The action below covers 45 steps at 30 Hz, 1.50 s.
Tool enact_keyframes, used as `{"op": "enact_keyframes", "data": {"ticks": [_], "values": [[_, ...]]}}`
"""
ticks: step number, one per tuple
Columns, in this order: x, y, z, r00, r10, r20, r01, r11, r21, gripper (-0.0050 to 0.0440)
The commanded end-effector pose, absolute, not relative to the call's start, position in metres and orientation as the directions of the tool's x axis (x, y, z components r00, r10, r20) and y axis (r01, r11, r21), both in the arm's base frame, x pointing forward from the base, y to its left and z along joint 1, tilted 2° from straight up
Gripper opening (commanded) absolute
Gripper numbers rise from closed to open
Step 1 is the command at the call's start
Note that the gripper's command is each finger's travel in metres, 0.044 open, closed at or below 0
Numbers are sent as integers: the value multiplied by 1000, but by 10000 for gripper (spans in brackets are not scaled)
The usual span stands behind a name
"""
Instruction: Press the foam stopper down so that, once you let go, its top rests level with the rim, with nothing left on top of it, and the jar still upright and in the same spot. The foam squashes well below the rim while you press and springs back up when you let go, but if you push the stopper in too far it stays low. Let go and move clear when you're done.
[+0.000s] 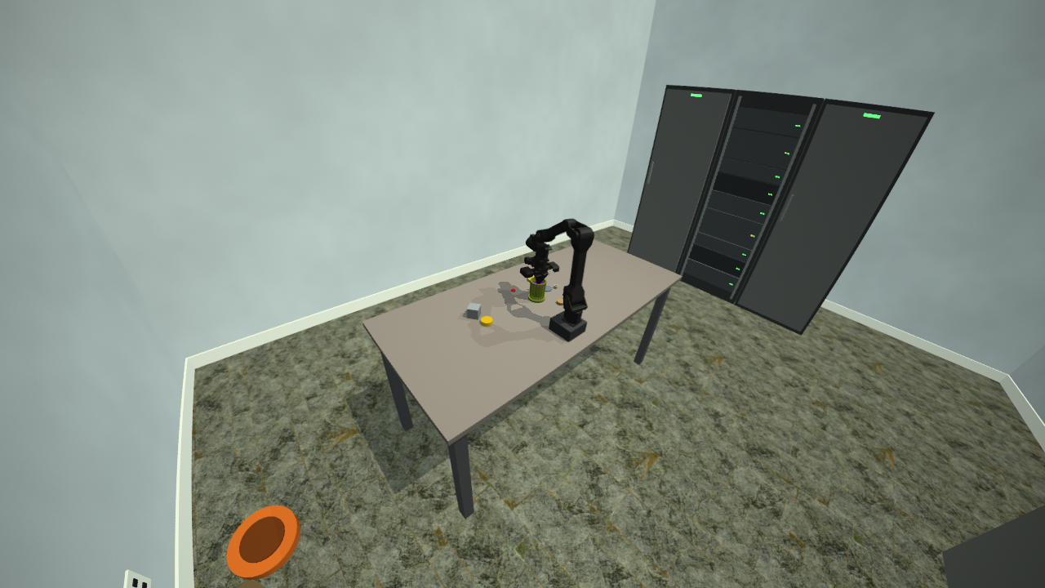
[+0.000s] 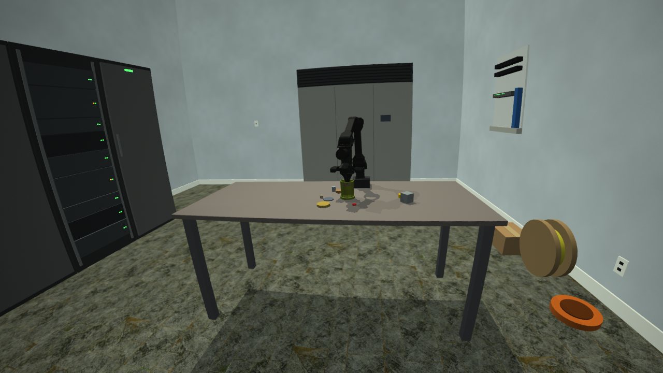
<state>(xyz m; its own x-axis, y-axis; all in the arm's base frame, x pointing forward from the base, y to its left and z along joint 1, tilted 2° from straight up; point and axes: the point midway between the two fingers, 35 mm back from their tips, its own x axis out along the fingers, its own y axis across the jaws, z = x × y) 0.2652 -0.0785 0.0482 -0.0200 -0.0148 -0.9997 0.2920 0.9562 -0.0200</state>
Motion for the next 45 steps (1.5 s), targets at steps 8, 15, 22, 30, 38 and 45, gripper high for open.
{"op": "enact_keyframes", "data": {"ticks": [8, 15, 22, 30, 38, 45], "values": [[266, -79, 49, -15, -19, -1000, 291, 957, -22, 0], [266, -79, 49, -15, -19, -1000, 291, 957, -22, 0], [266, -79, 49, -15, -19, -1000, 291, 957, -22, 0], [266, -79, 48, -15, -19, -1000, 291, 957, -22, 0], [274, -81, 89, -14, -19, -1000, 291, 957, -22, 0], [274, -80, 141, -14, -19, -1000, 291, 957, -22, 0]]}}
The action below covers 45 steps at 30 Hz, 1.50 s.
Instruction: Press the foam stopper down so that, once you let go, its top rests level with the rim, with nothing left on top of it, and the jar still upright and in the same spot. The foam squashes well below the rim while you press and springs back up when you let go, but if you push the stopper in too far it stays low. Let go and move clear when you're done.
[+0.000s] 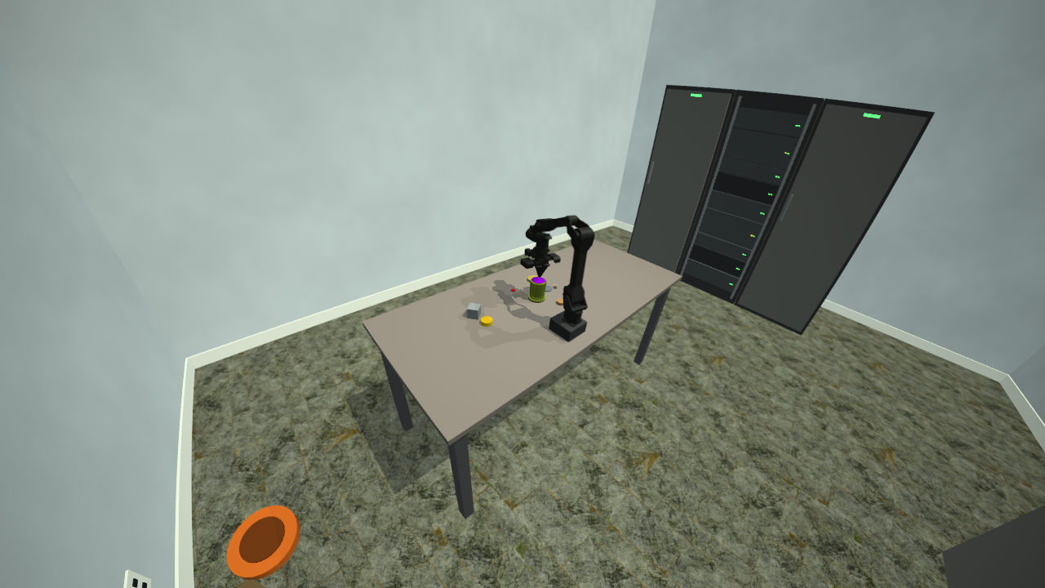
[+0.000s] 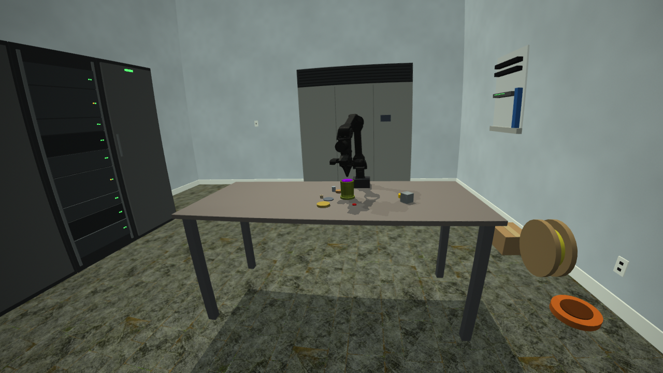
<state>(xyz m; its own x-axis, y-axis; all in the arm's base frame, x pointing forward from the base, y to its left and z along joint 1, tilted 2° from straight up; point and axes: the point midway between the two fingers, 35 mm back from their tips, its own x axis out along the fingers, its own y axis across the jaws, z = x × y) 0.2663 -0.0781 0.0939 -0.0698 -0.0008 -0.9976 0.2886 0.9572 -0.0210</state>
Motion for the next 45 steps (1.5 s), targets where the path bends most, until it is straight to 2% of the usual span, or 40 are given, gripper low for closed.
{"op": "enact_keyframes", "data": {"ticks": [1, 45], "values": [[273, -79, 147, -14, -19, -1000, 291, 957, -22, 0], [272, -79, 145, -19, -15, -1000, 289, 957, -20, 0]]}}
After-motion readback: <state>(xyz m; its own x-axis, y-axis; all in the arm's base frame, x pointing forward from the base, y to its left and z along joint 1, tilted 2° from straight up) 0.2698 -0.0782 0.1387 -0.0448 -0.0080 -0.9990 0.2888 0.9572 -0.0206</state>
